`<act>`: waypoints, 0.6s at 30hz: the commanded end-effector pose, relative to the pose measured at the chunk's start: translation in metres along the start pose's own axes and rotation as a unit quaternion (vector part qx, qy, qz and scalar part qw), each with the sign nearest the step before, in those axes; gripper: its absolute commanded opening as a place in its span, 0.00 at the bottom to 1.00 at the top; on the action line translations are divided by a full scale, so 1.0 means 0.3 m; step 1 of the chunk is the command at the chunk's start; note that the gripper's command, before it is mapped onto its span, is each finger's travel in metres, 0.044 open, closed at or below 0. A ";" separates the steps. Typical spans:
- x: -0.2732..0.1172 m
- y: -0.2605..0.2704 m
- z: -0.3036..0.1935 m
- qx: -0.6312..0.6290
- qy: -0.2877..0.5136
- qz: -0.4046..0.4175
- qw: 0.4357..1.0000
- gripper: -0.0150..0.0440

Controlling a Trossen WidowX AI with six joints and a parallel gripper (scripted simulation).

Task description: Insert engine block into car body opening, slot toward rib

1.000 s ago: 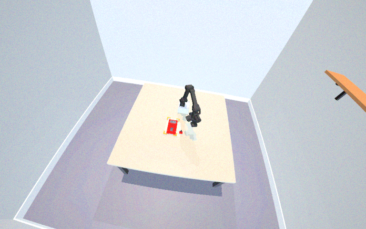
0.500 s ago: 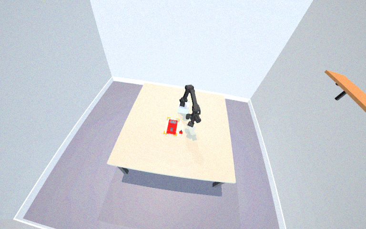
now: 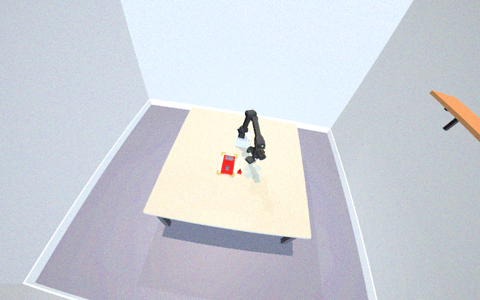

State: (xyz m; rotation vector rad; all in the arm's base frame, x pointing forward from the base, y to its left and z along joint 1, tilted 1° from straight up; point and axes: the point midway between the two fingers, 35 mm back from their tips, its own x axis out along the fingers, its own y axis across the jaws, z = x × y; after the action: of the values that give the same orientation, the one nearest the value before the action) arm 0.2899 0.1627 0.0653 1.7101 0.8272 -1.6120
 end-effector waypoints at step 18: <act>0.129 -0.003 0.004 0.051 -0.001 -0.003 0.999 0.25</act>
State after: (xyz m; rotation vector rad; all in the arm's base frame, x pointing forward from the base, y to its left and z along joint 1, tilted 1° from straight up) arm 0.2916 0.1630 0.0328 1.7762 0.7595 -1.6762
